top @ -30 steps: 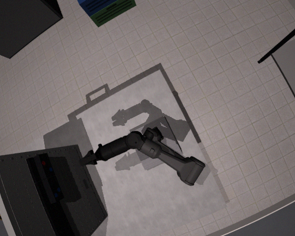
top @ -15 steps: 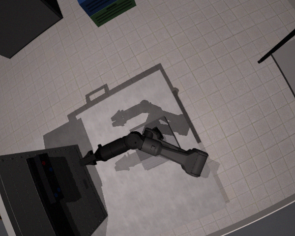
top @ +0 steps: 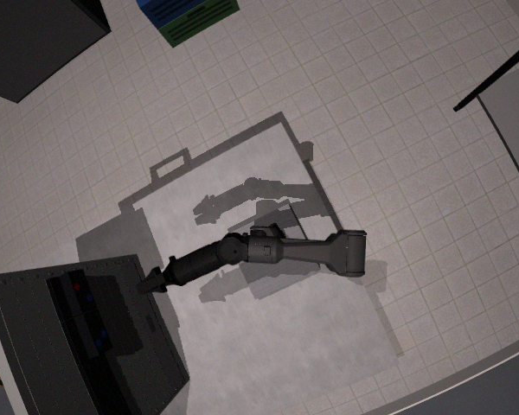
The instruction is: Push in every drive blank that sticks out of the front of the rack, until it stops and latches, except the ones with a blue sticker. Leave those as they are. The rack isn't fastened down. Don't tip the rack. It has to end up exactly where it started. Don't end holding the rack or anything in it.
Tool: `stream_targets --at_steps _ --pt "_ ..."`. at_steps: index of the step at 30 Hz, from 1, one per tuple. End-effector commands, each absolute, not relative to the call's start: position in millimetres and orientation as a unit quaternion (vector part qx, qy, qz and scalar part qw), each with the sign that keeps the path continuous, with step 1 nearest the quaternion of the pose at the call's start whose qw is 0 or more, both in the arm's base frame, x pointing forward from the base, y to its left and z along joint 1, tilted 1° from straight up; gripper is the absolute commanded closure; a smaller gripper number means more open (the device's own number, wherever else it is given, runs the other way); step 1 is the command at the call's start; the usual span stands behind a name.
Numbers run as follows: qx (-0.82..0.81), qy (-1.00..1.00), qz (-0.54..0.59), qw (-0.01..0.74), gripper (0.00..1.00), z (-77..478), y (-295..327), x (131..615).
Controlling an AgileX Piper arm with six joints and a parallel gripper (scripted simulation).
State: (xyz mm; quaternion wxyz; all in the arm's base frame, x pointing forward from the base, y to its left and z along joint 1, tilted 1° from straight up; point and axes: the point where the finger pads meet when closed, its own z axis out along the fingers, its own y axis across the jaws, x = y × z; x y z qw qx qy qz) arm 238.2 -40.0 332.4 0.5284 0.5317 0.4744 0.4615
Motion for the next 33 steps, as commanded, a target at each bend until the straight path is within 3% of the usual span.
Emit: stream_targets --at_steps 1,33 --pt "0.535 0.471 0.458 0.532 0.0 332.9 -39.8 241.4" --pt "0.533 0.47 0.459 0.534 0.0 337.5 -18.4 292.5"
